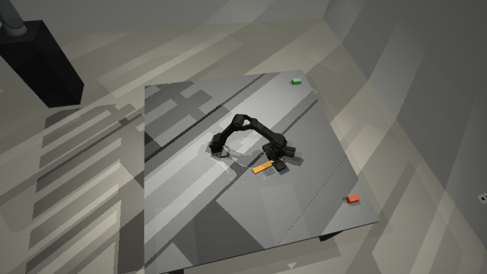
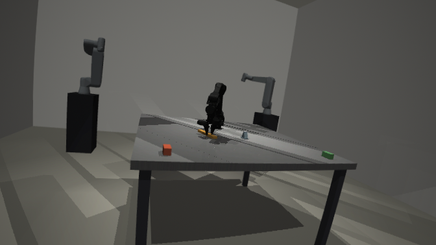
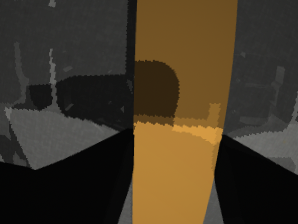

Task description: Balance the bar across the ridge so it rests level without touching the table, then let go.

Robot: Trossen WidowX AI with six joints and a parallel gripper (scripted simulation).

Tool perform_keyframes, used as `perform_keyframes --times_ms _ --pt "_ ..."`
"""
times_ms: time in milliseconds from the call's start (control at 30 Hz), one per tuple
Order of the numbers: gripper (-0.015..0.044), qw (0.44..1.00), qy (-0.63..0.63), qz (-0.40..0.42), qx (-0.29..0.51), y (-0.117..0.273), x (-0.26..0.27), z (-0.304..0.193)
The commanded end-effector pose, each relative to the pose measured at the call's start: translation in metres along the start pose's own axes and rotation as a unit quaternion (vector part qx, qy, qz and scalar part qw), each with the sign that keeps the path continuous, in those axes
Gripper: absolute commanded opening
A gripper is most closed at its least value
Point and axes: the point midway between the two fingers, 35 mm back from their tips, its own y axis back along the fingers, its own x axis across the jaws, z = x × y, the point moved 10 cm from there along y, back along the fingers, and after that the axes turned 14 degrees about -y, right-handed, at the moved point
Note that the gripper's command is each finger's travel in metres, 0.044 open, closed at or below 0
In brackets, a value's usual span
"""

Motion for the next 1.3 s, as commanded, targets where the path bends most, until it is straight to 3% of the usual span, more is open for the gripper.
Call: perform_keyframes --times_ms 0,100,1267 --pt "0.0058 1.000 0.000 0.000 0.000 0.000 0.000 0.000" --pt "0.0000 1.000 0.000 0.000 0.000 0.006 -0.001 0.001" --pt "0.0000 1.000 0.001 -0.002 0.000 0.096 -0.001 0.001"
